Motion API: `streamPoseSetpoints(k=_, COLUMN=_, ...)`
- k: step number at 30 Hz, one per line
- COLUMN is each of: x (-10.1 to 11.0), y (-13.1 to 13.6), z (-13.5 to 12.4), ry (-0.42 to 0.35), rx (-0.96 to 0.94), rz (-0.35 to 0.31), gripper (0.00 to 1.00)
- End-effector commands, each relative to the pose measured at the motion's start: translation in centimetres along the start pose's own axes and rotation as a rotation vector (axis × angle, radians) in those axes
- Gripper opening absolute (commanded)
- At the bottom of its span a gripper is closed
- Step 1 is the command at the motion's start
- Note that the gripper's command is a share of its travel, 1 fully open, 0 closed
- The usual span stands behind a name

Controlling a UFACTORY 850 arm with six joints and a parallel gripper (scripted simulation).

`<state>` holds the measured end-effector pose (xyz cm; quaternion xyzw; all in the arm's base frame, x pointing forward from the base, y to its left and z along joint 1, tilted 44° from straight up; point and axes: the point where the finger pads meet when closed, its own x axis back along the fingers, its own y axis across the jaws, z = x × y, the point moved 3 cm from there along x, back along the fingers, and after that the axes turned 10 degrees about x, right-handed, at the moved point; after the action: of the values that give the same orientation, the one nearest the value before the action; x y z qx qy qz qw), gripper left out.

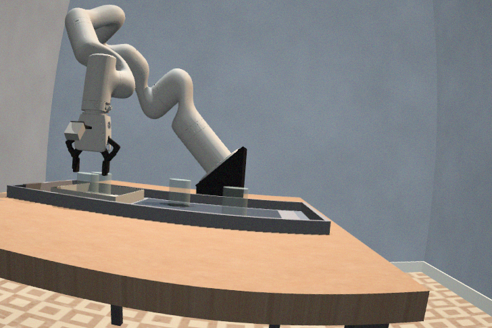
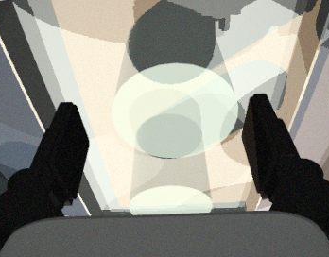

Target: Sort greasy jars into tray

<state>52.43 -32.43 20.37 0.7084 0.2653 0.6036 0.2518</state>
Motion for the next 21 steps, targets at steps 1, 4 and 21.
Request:
streamPoseSetpoints(k=1, x=1.0, y=0.0, z=0.0, ry=0.000, rx=0.000, rz=0.000, gripper=1.00)
streamPoseSetpoints(k=4, x=2.1, y=0.0, z=0.0, ry=0.000, rx=0.000, rz=0.000, gripper=1.00)
streamPoseSetpoints(k=21, x=7.2, y=0.0, z=0.0, ry=0.000, rx=0.000, rz=0.000, gripper=1.00)
